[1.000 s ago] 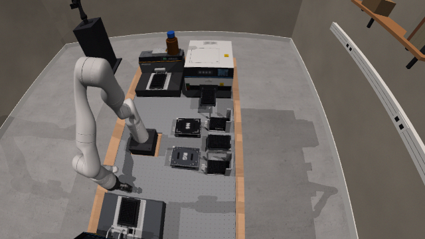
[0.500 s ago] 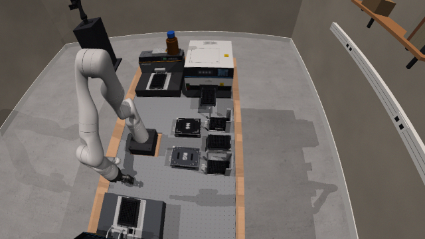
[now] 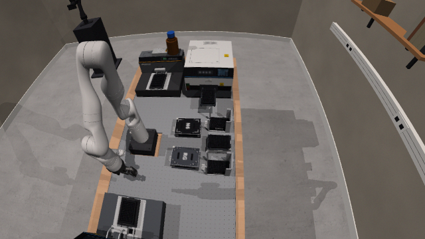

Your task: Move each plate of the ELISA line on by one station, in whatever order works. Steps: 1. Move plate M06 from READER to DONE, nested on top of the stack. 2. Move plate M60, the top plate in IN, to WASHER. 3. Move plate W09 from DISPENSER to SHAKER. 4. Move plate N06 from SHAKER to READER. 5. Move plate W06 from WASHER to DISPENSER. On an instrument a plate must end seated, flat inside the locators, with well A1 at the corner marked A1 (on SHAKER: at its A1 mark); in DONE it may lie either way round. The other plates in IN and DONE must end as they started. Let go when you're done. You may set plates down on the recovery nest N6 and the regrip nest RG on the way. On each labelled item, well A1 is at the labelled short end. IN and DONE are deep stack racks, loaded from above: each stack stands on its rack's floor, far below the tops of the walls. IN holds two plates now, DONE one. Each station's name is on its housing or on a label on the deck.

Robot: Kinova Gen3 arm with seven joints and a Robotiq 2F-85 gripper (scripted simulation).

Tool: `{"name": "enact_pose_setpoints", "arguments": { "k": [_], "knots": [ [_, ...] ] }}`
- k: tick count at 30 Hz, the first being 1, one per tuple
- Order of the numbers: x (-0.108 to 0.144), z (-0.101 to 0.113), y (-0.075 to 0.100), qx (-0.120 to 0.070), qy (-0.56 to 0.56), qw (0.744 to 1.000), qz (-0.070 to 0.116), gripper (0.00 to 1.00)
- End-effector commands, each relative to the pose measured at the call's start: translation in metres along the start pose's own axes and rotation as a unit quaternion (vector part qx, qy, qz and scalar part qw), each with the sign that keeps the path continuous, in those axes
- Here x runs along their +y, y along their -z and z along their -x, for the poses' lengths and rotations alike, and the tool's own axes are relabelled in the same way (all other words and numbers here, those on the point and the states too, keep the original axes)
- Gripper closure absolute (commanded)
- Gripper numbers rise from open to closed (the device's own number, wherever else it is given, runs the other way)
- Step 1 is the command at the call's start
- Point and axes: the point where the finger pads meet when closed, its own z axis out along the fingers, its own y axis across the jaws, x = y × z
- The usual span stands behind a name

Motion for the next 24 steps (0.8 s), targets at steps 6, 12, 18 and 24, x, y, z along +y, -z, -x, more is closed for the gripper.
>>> {"name": "enact_pose_setpoints", "arguments": {
  "k": [6,12,18,24],
  "knots": [
    [0.022,-0.022,0.0,-0.001,0.0,1.0,0.0,0.0],
    [0.031,-0.031,0.0,-0.001,0.0,1.0,0.0,0.0],
    [0.049,-0.038,0.0,-0.001,0.0,1.0,0.0,0.0],
    [0.068,-0.044,0.0,-0.001,0.0,1.0,0.0,0.0]
  ]
}}
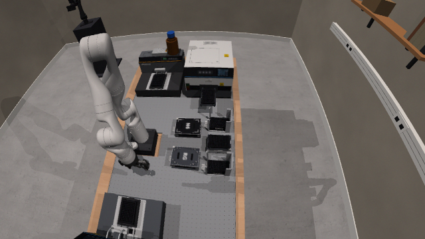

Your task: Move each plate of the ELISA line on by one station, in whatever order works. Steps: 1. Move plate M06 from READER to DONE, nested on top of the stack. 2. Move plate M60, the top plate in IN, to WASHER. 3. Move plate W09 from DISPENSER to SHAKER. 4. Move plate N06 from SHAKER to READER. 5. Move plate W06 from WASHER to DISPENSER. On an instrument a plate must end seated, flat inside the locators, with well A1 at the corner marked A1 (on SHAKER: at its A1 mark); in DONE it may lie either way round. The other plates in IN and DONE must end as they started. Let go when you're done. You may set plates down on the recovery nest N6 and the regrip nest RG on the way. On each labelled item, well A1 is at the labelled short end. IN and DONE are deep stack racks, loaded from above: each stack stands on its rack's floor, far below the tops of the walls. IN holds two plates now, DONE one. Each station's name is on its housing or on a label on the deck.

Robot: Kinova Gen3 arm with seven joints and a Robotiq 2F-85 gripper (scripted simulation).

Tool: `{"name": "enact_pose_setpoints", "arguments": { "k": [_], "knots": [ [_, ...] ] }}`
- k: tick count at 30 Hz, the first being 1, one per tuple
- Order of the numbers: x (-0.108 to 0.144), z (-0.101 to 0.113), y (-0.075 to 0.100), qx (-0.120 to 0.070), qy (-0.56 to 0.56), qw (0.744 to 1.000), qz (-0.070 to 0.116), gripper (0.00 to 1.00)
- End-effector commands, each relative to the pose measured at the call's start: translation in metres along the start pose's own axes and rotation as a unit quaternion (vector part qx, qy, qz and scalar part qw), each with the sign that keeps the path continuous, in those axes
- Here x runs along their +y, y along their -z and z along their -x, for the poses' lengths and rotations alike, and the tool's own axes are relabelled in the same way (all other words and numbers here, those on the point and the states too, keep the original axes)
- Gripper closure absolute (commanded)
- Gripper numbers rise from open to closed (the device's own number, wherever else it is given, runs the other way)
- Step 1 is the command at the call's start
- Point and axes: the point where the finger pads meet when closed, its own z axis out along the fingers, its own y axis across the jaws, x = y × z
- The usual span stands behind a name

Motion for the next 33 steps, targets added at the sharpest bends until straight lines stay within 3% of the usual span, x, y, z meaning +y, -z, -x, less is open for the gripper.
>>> {"name": "enact_pose_setpoints", "arguments": {
  "k": [1,28,33],
  "knots": [
    [0.015,-0.004,0.0,-0.001,0.0,1.0,-0.001,0.0],
    [0.084,-0.019,0.0,-0.001,0.0,1.0,-0.001,0.0],
    [0.095,-0.031,0.0,-0.001,0.0,1.0,-0.001,0.0]
  ]
}}
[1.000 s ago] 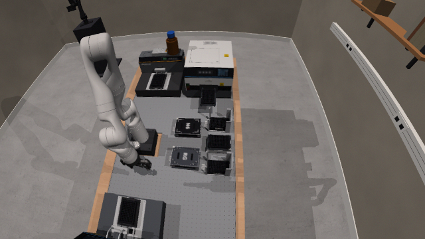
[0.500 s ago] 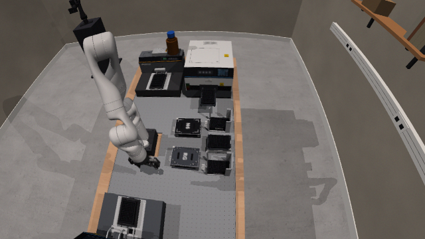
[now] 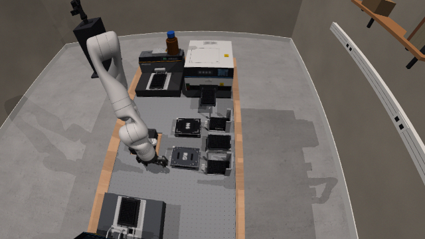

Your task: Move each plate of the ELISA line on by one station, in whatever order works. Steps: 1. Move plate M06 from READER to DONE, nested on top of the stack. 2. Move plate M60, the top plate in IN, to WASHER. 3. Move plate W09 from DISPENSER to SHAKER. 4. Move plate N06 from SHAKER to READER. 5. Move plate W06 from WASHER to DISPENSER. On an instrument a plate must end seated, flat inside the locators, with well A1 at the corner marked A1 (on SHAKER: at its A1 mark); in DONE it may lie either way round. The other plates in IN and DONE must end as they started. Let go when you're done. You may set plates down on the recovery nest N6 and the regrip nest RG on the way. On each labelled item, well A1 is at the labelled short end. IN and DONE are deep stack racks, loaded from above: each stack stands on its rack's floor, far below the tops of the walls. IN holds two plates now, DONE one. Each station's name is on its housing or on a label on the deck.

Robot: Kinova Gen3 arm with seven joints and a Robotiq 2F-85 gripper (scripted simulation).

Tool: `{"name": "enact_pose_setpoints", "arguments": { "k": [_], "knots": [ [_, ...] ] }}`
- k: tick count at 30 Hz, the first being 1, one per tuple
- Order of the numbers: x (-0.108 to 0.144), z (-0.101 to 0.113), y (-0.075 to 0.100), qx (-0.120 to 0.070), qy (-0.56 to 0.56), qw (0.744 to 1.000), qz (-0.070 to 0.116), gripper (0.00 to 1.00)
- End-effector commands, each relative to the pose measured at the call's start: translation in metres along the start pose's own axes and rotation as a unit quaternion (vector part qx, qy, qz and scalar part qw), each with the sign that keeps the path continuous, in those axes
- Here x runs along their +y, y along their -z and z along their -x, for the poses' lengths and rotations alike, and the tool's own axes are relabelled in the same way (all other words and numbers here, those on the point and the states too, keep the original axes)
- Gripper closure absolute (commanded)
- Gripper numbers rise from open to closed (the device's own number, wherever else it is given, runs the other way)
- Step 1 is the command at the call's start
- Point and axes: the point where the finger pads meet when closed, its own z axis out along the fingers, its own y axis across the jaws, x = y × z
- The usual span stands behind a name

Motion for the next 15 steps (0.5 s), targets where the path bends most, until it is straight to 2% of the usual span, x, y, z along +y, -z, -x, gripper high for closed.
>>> {"name": "enact_pose_setpoints", "arguments": {
  "k": [1,15],
  "knots": [
    [0.01,-0.01,0.0,-0.001,0.0,1.0,0.0,0.0],
    [0.032,-0.037,0.0,-0.001,0.0,1.0,0.0,0.0]
  ]
}}
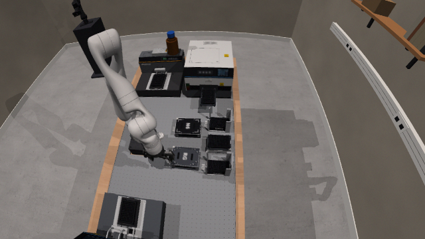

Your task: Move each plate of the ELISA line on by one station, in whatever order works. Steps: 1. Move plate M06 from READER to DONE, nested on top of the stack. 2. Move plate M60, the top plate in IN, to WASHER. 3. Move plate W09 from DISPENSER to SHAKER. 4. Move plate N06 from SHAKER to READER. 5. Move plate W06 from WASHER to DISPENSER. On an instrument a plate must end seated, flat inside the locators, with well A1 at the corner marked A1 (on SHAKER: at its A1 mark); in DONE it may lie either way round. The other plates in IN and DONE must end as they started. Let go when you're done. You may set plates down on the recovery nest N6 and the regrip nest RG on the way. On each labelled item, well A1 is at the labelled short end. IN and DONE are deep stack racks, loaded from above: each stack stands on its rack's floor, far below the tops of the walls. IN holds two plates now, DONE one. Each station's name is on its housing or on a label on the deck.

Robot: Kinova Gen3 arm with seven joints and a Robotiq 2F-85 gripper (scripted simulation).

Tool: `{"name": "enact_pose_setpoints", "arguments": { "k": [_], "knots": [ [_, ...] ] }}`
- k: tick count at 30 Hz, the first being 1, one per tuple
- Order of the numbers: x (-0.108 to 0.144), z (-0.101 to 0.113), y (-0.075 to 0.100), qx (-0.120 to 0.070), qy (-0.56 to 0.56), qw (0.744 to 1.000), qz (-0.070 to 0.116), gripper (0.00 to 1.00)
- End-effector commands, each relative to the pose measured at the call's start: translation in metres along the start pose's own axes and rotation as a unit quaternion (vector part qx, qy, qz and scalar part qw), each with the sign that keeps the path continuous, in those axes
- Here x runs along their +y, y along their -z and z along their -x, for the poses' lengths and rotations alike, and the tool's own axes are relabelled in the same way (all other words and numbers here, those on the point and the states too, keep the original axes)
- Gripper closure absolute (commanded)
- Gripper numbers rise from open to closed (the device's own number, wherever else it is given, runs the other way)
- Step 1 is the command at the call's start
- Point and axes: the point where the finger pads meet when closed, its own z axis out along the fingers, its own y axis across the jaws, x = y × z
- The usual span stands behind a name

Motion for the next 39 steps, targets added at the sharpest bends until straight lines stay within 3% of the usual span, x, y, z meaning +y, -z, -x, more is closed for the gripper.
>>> {"name": "enact_pose_setpoints", "arguments": {
  "k": [1,39],
  "knots": [
    [0.007,-0.01,0.0,-0.001,0.0,1.0,0.0,0.0],
    [0.052,-0.105,0.0,-0.001,0.0,1.0,0.0,0.0]
  ]
}}
